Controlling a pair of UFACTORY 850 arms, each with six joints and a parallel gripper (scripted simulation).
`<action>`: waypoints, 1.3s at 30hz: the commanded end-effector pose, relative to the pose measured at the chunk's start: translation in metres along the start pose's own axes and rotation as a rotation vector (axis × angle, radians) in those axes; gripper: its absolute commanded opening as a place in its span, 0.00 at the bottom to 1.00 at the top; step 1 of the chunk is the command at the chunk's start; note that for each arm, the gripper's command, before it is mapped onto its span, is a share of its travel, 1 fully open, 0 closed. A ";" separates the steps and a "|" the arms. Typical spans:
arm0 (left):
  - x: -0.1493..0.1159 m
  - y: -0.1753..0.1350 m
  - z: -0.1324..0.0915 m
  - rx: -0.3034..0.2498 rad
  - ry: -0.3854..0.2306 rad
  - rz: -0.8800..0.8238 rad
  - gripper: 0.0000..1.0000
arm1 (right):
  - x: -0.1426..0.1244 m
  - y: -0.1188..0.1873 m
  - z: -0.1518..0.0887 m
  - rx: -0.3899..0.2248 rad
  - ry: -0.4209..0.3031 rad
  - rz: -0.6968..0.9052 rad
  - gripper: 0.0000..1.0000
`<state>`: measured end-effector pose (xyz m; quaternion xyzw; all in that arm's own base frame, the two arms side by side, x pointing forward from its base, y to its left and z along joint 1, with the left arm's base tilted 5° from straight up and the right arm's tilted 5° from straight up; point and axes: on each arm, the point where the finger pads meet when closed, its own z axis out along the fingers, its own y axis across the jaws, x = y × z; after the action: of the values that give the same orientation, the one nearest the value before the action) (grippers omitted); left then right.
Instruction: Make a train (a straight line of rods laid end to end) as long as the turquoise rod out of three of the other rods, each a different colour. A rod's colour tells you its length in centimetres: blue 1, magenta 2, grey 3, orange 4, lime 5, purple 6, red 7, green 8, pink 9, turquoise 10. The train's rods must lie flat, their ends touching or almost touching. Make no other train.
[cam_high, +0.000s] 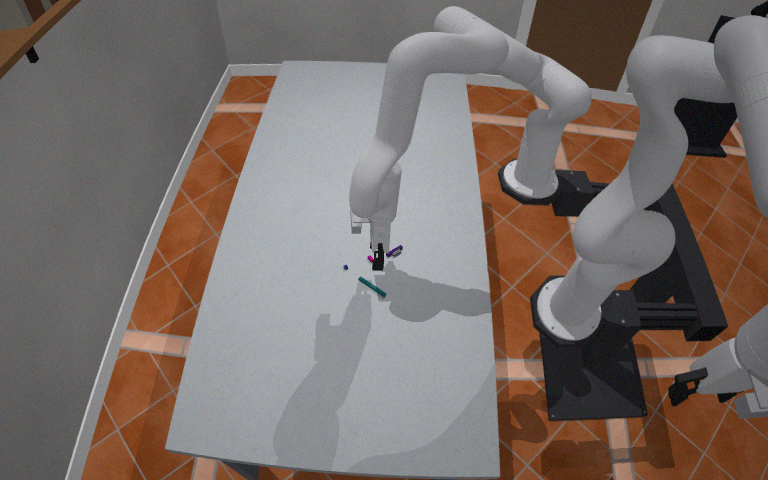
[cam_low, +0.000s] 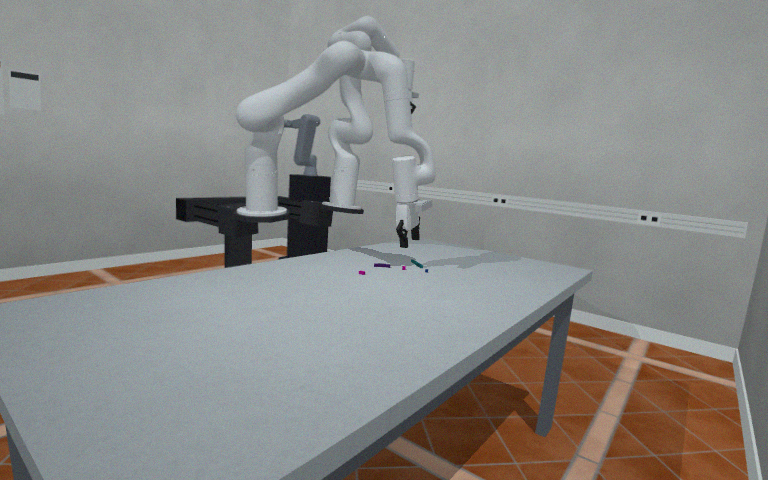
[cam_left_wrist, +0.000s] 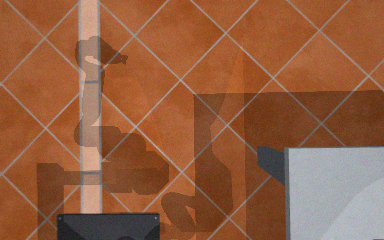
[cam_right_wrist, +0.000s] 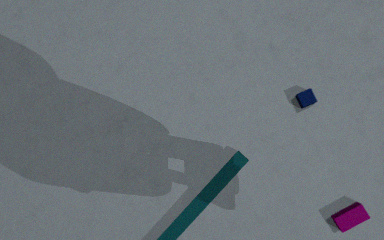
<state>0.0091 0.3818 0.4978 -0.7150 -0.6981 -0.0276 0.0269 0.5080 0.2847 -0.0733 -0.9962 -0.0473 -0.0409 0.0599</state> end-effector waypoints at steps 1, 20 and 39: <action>0.000 0.000 -0.001 0.000 0.002 0.000 1.00 | -0.006 0.006 -0.001 -0.013 0.018 0.137 1.00; 0.000 0.000 -0.001 0.000 0.002 0.000 1.00 | -0.045 0.041 -0.004 -0.121 0.030 0.671 1.00; 0.000 0.000 -0.001 0.000 0.002 0.000 1.00 | -0.080 0.064 -0.009 -0.212 0.039 1.008 1.00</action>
<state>0.0091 0.3818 0.4978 -0.7150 -0.6981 -0.0276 0.0269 0.4357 0.2141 -0.0799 -0.9003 0.4334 -0.0380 -0.0159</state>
